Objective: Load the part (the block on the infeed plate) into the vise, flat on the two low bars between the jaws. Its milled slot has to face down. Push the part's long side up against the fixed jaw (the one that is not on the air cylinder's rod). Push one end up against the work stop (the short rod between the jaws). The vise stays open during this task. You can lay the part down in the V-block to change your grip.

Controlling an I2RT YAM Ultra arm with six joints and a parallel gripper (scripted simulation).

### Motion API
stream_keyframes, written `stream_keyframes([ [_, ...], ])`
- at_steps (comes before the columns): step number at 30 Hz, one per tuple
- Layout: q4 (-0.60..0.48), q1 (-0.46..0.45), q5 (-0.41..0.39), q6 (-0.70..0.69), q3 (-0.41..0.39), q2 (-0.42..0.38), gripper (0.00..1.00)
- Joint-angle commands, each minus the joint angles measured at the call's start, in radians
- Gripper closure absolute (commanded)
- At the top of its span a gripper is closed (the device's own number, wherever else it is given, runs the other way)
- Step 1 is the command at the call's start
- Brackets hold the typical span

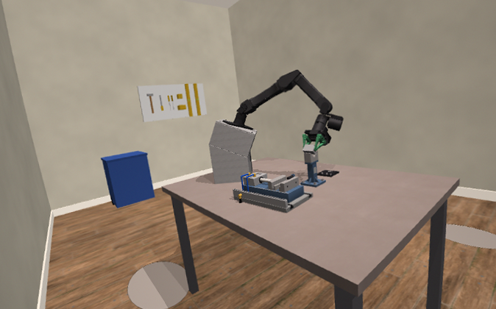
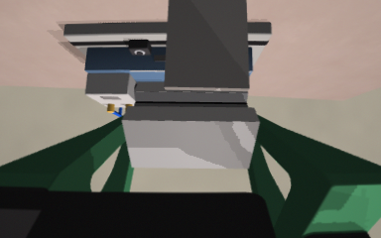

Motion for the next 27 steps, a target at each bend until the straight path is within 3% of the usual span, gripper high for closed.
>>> stream_keyframes([
  [1,0.005,0.002,0.028,0.008,0.037,0.008,1.00],
  [6,-0.003,0.006,0.028,0.008,0.039,-0.009,1.00],
  [27,0.030,0.007,0.028,0.013,0.052,0.049,1.00],
])
